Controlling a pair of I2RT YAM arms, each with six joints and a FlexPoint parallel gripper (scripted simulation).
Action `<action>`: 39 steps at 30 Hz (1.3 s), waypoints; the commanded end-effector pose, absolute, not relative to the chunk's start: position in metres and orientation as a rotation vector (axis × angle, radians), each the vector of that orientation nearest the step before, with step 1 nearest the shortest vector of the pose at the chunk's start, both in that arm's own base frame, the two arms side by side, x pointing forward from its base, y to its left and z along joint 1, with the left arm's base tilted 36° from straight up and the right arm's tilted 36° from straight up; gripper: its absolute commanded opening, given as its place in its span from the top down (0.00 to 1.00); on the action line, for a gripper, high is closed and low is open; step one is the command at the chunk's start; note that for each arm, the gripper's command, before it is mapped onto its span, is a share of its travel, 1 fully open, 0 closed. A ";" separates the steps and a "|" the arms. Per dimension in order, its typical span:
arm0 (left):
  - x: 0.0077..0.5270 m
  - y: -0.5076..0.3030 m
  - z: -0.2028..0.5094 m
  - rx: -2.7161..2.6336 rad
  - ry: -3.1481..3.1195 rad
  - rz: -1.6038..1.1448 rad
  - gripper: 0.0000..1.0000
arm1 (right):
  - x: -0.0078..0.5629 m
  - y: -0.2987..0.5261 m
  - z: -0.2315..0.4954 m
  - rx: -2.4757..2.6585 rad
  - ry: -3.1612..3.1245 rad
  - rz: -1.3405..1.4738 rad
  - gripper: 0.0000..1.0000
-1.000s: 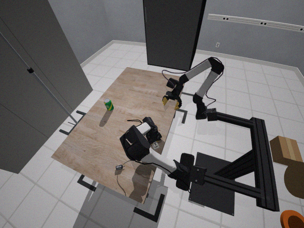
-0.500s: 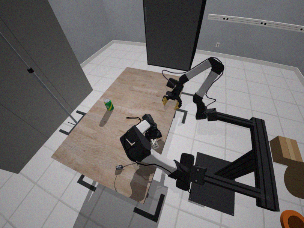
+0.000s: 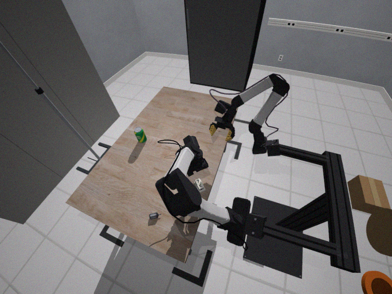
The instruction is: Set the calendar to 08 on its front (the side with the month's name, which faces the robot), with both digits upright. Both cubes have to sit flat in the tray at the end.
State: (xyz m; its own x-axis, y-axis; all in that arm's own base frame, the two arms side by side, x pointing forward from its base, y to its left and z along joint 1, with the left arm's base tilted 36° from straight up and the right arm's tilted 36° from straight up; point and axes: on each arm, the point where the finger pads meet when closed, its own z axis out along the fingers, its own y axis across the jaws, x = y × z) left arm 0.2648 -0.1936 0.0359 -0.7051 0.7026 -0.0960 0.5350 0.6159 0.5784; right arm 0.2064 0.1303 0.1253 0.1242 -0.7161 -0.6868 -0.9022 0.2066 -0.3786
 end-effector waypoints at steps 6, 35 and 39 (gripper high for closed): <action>0.251 -0.189 0.049 0.858 2.404 0.643 0.35 | 0.190 0.155 0.156 -1.623 1.454 0.354 0.00; 0.202 -0.150 0.041 0.826 2.248 0.534 0.35 | 0.171 0.170 0.165 -1.753 1.347 0.336 0.00; 0.202 -0.150 0.041 0.826 2.248 0.534 0.35 | 0.171 0.170 0.165 -1.753 1.347 0.336 0.00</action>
State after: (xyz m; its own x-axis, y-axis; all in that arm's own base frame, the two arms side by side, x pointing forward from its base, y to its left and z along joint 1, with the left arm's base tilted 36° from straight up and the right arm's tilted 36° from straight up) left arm 0.1987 -0.1420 0.0353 -0.5876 0.7009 -0.4045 0.4259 0.6928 0.5819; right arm 0.1708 0.1688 0.1524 0.3481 -0.6453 -0.6800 -0.8979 -0.0209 -0.4398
